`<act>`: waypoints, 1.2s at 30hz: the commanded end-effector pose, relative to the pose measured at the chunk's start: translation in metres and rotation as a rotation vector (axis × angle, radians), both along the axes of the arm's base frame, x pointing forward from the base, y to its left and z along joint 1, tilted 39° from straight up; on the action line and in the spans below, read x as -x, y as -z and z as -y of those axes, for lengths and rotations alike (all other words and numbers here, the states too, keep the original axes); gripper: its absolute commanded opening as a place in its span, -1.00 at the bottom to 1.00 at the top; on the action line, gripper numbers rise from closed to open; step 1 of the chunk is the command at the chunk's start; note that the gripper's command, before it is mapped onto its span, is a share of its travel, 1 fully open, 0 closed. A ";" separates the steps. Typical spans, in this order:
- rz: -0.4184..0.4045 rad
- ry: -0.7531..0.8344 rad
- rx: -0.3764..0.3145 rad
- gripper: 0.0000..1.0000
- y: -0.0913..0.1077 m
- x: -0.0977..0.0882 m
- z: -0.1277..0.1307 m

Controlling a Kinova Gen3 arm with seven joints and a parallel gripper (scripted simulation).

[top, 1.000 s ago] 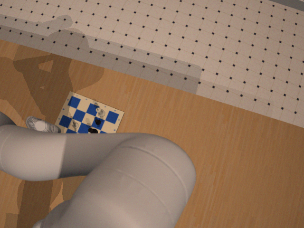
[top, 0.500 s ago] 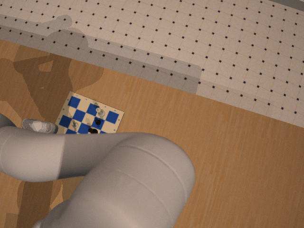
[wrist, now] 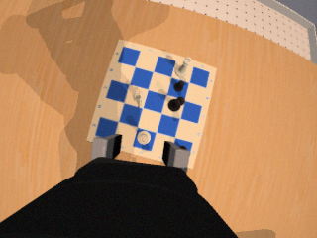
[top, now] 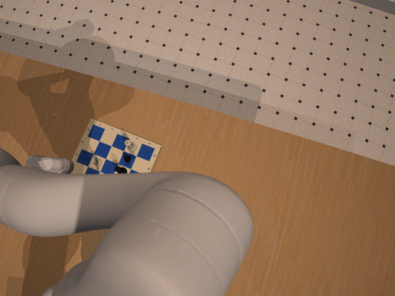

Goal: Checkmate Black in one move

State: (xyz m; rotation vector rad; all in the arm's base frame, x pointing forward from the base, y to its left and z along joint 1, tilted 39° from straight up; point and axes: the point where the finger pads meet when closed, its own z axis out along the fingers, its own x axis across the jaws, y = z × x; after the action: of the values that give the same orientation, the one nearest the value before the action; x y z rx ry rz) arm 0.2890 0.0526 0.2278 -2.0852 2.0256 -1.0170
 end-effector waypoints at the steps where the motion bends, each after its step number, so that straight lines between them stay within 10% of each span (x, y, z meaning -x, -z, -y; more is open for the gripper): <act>1: -0.001 -0.003 0.001 1.00 0.000 0.000 0.000; 8: -0.002 -0.006 0.003 1.00 0.000 0.000 0.000; 9: -0.002 -0.006 0.003 0.58 0.000 0.000 0.000; 36: -0.002 -0.006 0.003 0.58 0.000 0.000 0.000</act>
State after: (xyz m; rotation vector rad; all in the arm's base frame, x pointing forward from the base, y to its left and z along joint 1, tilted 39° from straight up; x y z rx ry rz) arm 0.2889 0.0527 0.2276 -2.0930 2.0204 -1.0180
